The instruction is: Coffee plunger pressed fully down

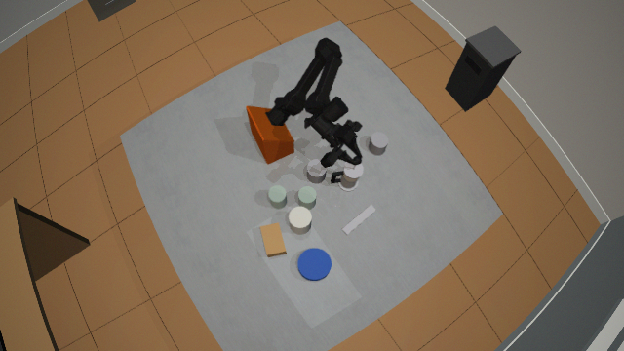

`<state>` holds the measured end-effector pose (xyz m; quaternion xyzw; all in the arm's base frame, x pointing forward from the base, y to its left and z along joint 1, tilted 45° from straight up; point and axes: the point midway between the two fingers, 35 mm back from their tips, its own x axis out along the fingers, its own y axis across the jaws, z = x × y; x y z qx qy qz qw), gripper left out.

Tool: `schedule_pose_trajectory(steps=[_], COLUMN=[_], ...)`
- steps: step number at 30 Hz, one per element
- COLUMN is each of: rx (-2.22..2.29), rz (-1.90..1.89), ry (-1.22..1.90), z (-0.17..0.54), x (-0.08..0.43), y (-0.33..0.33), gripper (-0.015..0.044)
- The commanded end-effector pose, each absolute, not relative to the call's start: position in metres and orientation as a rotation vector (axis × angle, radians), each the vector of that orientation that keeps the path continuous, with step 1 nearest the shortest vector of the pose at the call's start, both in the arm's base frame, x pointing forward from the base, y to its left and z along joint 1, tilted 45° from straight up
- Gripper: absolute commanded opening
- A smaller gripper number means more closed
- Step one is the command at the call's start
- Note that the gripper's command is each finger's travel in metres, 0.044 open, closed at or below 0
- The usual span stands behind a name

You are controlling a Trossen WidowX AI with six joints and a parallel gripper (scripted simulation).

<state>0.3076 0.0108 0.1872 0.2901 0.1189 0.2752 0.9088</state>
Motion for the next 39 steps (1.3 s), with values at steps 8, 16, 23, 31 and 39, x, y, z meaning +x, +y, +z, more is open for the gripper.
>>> schedule_pose_trajectory(steps=[8,16,23,31,39], rx=[0.624,0.626,0.627,0.627,0.627], rz=[0.579,0.579,0.580,0.581,0.581], ry=[0.283,0.280,0.278,0.277,0.277], z=[0.163,0.155,0.153,0.153,0.153], x=[0.308,0.311,0.316,0.320,0.321], y=[0.031,0.041,0.047,0.047,0.046], gripper=[0.0122,0.0122,0.0122,0.0122,0.0122])
